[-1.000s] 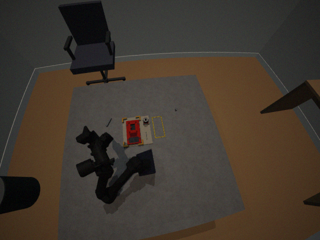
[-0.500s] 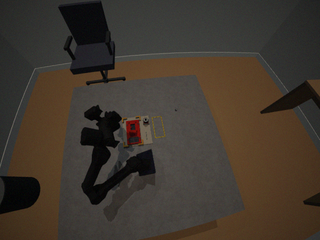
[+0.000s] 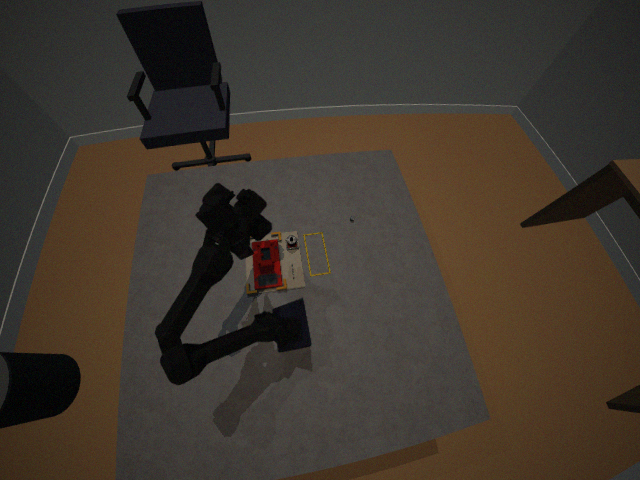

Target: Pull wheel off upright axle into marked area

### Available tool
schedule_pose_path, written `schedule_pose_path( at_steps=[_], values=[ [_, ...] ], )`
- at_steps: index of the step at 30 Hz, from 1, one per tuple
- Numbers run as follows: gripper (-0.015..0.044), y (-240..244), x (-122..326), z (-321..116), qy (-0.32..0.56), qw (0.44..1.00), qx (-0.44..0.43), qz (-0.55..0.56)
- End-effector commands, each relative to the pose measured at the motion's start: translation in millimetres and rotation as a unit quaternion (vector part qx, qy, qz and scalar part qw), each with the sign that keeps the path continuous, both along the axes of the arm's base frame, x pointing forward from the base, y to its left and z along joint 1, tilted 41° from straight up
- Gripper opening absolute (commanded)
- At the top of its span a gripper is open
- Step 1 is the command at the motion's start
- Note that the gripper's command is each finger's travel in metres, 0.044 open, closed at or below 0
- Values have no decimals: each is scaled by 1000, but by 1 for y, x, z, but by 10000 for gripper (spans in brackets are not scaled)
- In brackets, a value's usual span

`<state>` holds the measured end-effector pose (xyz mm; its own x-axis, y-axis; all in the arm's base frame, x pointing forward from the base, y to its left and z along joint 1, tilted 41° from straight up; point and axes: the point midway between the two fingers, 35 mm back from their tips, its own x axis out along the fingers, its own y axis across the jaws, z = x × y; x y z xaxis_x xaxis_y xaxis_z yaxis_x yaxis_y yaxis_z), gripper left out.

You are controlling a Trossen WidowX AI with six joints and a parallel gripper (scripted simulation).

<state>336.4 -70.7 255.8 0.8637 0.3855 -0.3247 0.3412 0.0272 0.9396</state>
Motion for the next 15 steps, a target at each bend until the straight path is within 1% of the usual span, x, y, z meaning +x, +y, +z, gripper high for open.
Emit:
schedule_pose_path(
  at_steps=[1, 8, 15],
  values=[
    [300, -2, 17, -26, 23, 997, -59, 40],
    [300, 0, 38, -72, 58, 981, -139, 124],
    [300, 10, 52, -132, 97, 940, -209, 250]
  ],
)
